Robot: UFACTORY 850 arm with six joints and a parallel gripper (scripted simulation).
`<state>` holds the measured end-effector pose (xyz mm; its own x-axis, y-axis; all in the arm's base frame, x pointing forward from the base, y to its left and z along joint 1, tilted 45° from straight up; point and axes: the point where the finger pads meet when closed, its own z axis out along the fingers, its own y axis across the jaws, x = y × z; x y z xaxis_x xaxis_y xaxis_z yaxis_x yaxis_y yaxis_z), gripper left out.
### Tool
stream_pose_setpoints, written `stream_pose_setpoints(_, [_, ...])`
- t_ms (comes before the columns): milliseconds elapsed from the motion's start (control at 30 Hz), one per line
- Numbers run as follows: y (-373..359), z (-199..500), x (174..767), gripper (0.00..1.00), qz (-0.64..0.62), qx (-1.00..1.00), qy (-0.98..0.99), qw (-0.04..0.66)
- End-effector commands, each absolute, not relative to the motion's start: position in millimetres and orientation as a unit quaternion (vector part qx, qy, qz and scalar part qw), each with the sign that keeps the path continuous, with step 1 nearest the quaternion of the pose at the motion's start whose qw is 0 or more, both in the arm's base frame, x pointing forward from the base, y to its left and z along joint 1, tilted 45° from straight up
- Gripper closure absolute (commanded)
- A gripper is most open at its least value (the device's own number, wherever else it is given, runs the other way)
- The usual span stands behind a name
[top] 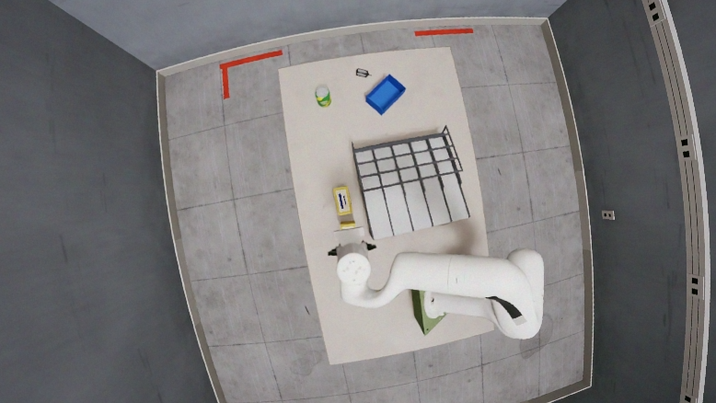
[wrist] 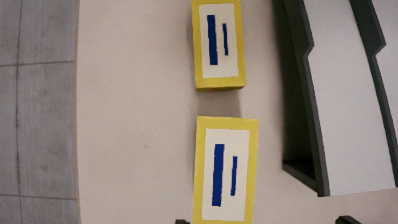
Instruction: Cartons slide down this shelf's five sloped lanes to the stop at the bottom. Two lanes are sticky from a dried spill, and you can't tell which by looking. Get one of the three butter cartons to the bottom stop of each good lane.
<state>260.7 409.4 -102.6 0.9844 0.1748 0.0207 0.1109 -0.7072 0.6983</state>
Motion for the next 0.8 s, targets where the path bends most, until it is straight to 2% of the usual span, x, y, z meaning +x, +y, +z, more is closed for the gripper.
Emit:
stream_pose_setpoints(0, [418,-108,263,0.10,0.042,0.922,0.076,0.376])
stream_pose_setpoints(267, [418,-108,263,0.10,0.042,0.922,0.076,0.376])
stream_pose_setpoints(767, [377,-150,271,0.10,0.042,0.923,0.076,0.376])
